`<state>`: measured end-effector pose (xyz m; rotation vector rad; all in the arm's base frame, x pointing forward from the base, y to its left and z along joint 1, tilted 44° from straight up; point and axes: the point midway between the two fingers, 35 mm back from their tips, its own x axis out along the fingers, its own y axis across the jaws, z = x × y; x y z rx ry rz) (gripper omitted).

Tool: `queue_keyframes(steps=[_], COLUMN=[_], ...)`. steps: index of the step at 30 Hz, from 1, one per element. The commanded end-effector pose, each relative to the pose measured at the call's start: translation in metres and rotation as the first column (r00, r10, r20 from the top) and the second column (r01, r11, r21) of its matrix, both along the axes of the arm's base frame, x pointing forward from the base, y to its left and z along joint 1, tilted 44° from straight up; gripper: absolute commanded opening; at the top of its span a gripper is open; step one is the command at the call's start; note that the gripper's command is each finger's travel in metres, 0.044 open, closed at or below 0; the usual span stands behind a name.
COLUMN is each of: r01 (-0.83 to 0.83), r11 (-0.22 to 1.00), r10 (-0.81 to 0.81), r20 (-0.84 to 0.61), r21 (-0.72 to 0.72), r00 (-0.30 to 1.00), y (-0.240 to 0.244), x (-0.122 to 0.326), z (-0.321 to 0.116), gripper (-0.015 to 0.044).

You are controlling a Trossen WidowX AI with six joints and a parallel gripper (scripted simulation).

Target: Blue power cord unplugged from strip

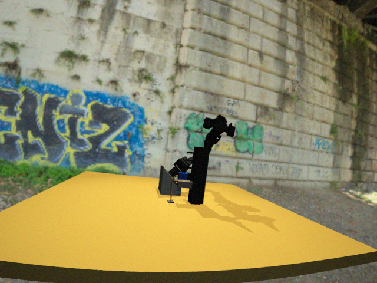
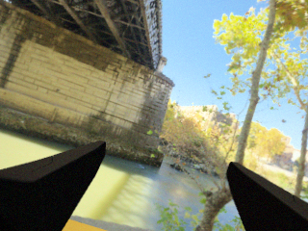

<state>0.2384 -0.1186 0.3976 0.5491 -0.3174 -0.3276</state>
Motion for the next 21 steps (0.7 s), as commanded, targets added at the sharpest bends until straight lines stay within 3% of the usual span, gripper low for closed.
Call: queue_keyframes(steps=[1,5,9,16,21], r01=[0.000,-0.001,0.019,0.095,0.209], r11=[1.000,0.998,0.978,0.890,0.742], r10=[0.000,0.008,0.050,0.183,0.363], r20=[-0.005,-0.117,-0.317,-0.540,-0.644], r21=[0.002,0.066,0.208,0.447,0.637], r00=[1.000,0.993,0.947,0.822,0.673], y=[-0.001,-0.016,-0.043,-0.068,-0.062], x=[0.001,0.019,0.046,0.064,0.062], z=[-0.001,-0.026,-0.080,-0.166,-0.233], gripper=[0.0374,0.0269,0.0164,0.0160,0.0160])
